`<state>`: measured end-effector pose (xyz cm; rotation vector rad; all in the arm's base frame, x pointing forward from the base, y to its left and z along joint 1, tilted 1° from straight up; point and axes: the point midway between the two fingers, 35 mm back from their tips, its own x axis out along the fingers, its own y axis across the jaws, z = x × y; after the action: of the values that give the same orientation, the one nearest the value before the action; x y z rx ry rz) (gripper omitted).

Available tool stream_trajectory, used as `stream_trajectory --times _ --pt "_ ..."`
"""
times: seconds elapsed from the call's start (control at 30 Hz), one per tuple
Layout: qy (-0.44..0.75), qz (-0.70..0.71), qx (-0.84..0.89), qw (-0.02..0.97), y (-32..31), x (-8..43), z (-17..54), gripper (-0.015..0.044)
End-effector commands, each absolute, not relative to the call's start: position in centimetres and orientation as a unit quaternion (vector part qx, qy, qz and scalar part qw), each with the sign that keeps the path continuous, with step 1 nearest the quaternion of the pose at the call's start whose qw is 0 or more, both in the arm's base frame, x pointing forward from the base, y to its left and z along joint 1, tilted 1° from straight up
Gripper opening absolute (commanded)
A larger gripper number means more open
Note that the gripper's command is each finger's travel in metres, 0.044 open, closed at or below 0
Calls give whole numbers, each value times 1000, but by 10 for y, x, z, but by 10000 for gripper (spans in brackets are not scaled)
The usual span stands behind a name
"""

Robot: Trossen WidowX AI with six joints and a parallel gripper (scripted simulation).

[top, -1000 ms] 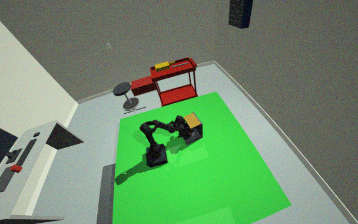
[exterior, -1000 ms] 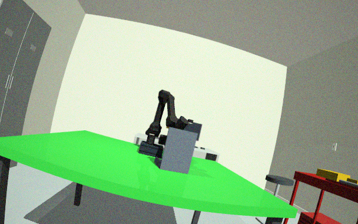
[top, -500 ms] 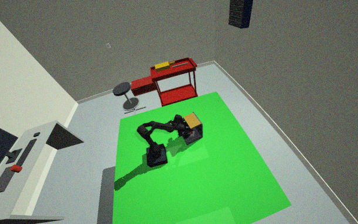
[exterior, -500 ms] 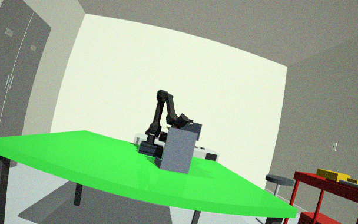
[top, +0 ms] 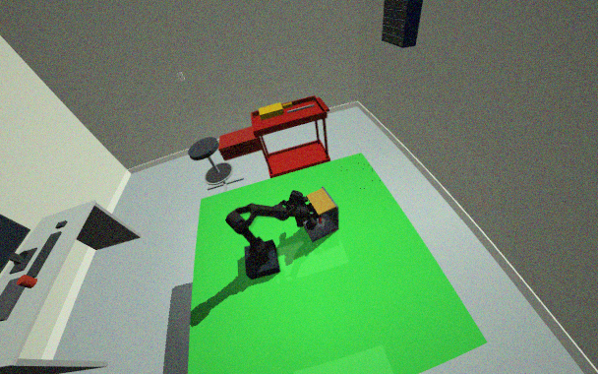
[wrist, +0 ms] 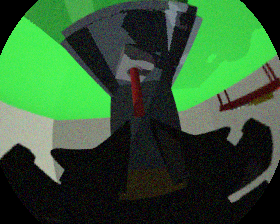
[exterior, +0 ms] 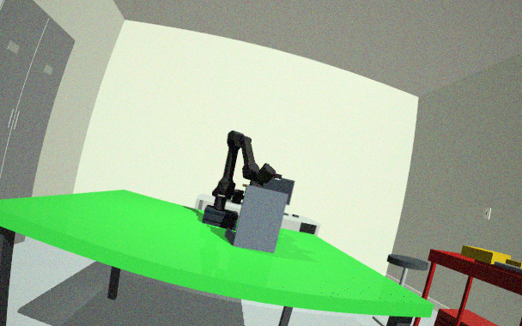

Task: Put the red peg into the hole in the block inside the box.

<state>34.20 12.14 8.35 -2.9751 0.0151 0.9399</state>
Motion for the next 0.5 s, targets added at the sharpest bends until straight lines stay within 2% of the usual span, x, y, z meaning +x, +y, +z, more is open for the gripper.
stream_trajectory --times 0.0,0.03,0.1,0.47 --pt "5 301 -954 11 121 342 84 36" --pt "5 301 -954 11 121 342 84 10" --pt "5 301 -954 11 121 342 84 0" --pt "5 301 -954 11 121 342 83 0"
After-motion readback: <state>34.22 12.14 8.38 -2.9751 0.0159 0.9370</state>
